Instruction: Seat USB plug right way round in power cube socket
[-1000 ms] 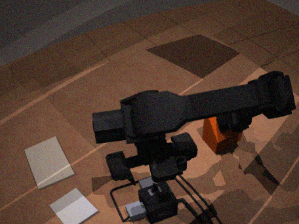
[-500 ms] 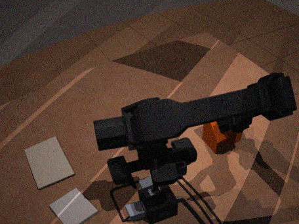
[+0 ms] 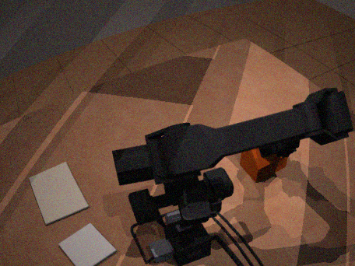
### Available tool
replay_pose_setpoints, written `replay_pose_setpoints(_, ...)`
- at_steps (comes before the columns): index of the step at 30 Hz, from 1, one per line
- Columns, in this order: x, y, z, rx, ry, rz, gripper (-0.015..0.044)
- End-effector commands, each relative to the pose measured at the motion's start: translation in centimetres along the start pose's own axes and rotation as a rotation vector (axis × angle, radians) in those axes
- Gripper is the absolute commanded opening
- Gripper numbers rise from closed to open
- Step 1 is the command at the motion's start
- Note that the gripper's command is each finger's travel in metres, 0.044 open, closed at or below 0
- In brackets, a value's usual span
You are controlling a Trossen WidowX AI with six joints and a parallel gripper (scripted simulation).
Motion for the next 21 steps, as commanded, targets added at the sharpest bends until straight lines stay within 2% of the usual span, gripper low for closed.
replay_pose_setpoints(1, -0.02, -0.01, 0.00, -0.001, 0.000, 0.000, 0.0335)
replay_pose_setpoints(13, -0.02, -0.01, 0.00, -0.001, 0.000, 0.000, 0.0020)
replay_pose_setpoints(16, -0.02, -0.01, 0.00, -0.001, 0.000, 0.000, 0.0000)
replay_pose_setpoints(21, -0.02, -0.01, 0.00, -0.001, 0.000, 0.000, 0.0000)
Point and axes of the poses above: the point midway between the two fingers, 35 mm back from their tips, its own x axis out along the fingers, its own y axis across the jaws, z = x × y, the point moved 7 cm from there along -x, back along the fingers, and after that the axes turned 7 degrees about x, right-handed, at the moved point
